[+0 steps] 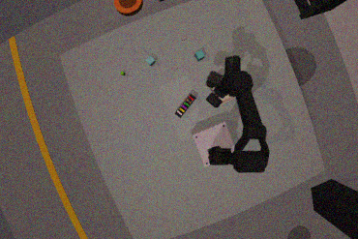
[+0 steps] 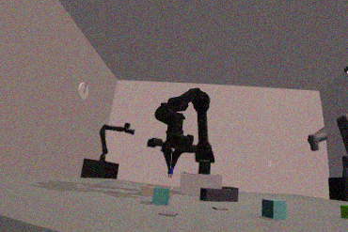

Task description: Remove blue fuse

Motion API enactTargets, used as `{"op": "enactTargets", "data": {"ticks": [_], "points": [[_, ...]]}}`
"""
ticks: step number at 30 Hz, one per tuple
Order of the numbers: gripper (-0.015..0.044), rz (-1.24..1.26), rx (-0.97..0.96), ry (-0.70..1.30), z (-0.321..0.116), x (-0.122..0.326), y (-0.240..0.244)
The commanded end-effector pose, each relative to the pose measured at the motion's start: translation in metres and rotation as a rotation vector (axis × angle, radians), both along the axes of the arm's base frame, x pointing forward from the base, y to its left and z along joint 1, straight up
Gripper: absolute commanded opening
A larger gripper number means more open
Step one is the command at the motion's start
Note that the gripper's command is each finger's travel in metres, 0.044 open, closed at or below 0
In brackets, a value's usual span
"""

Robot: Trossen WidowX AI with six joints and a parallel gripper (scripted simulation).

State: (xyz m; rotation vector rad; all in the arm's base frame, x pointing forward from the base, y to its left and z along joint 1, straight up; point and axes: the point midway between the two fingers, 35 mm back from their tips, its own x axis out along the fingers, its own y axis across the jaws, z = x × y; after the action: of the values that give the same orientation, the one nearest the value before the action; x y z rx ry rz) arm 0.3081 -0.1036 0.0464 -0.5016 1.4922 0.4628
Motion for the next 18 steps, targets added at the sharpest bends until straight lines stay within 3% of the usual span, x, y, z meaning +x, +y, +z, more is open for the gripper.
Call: {"op": "enactTargets", "data": {"ticks": [1,18], "points": [[0.0000,0.005,-0.001,0.004,0.000,-0.004,-0.020],[0.0000,0.005,-0.003,0.004,-0.015,-0.008,-0.041]]}}
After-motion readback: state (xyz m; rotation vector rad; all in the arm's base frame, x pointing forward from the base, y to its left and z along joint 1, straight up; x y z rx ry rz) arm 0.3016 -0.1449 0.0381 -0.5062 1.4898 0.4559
